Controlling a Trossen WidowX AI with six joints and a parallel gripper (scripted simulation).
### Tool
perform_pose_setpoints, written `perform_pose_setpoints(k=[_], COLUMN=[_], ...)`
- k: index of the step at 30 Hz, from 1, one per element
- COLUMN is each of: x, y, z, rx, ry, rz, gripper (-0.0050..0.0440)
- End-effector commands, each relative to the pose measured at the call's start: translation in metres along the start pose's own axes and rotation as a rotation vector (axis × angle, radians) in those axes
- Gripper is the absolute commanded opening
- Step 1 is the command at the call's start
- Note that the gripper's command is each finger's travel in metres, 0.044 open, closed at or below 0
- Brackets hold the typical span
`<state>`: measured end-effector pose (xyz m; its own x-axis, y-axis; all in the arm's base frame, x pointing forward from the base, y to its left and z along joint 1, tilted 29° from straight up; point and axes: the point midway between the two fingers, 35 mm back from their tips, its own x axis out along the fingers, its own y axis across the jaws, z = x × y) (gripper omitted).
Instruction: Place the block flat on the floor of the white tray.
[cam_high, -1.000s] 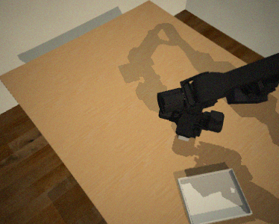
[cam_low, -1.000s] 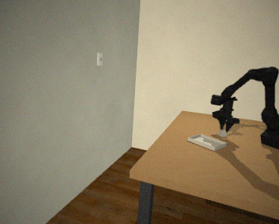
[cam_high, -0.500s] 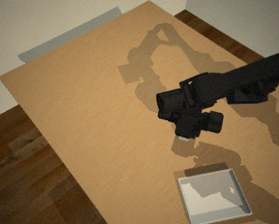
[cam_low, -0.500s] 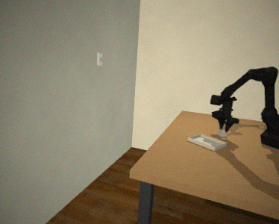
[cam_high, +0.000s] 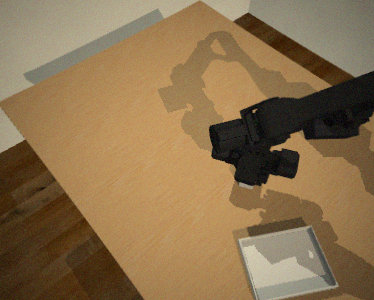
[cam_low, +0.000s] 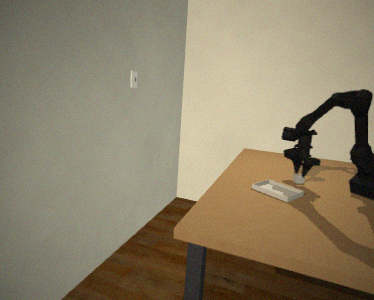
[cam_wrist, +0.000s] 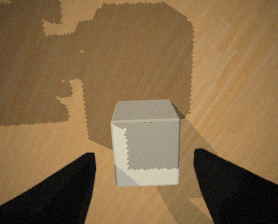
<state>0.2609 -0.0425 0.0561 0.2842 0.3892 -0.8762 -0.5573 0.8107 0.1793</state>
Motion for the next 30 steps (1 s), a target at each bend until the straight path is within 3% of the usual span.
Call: perform_pose_setpoints(k=[1, 19, 30], x=[-0.003, 0.031, 0.033], y=[-0.003, -0.003, -0.003], z=[0.004, 0.004, 0.004], rx=[-0.008, -0.008, -0.008], ry=[-0.008, -0.008, -0.008], rz=[-0.017, -0.017, -0.017], gripper=[0.0255, 0.0255, 0.0255])
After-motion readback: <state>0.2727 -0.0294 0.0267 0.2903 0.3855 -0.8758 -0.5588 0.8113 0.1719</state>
